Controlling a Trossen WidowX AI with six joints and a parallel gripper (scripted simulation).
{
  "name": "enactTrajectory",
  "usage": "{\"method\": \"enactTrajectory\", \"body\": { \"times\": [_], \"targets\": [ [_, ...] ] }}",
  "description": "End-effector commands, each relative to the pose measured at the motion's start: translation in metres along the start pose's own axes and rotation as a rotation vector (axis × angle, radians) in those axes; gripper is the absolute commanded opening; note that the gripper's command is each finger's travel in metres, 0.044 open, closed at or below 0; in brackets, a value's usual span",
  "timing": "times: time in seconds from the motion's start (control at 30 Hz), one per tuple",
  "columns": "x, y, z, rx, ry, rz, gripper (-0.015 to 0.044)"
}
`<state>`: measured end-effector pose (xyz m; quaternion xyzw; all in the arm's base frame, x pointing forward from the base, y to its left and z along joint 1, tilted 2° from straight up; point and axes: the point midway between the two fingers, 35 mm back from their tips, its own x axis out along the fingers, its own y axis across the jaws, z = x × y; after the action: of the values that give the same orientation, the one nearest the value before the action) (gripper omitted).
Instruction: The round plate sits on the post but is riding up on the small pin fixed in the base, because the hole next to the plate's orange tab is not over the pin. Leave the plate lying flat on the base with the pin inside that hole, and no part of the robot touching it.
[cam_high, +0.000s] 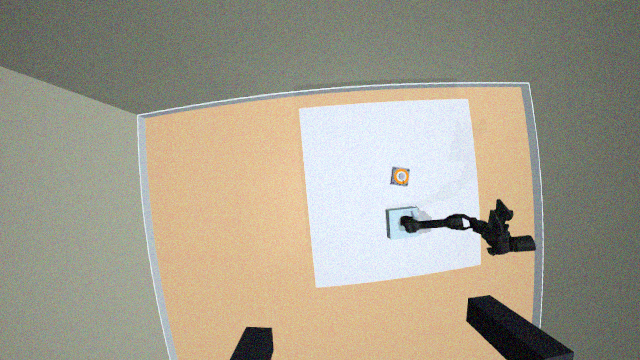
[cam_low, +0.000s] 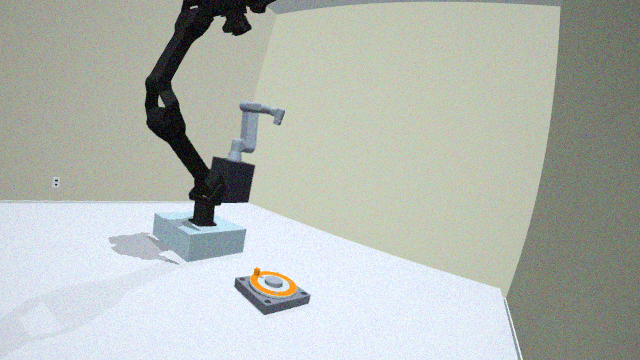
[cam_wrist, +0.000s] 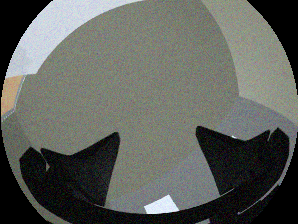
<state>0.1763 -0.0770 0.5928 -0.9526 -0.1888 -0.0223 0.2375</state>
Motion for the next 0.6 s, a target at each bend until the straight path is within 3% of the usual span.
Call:
{"method": "enactTrajectory", "body": {
  "times": [0.0, 0.2, 0.3, 0.47, 0.57],
  "targets": [
    [-0.001, -0.003, 0.0, -0.022, 0.005, 0.001, 0.0374],
    [-0.002, -0.085, 0.03, -0.735, 0.094, 0.04, 0.0216],
    [0.003, -0.101, 0.042, -0.908, 0.096, 0.054, 0.0137],
    [0.041, -0.14, 0.103, -1.529, 0.015, 0.095, 0.0006],
    [0.058, -0.142, 0.126, -1.721, -0.045, 0.101, 0.0]
  ]
}}
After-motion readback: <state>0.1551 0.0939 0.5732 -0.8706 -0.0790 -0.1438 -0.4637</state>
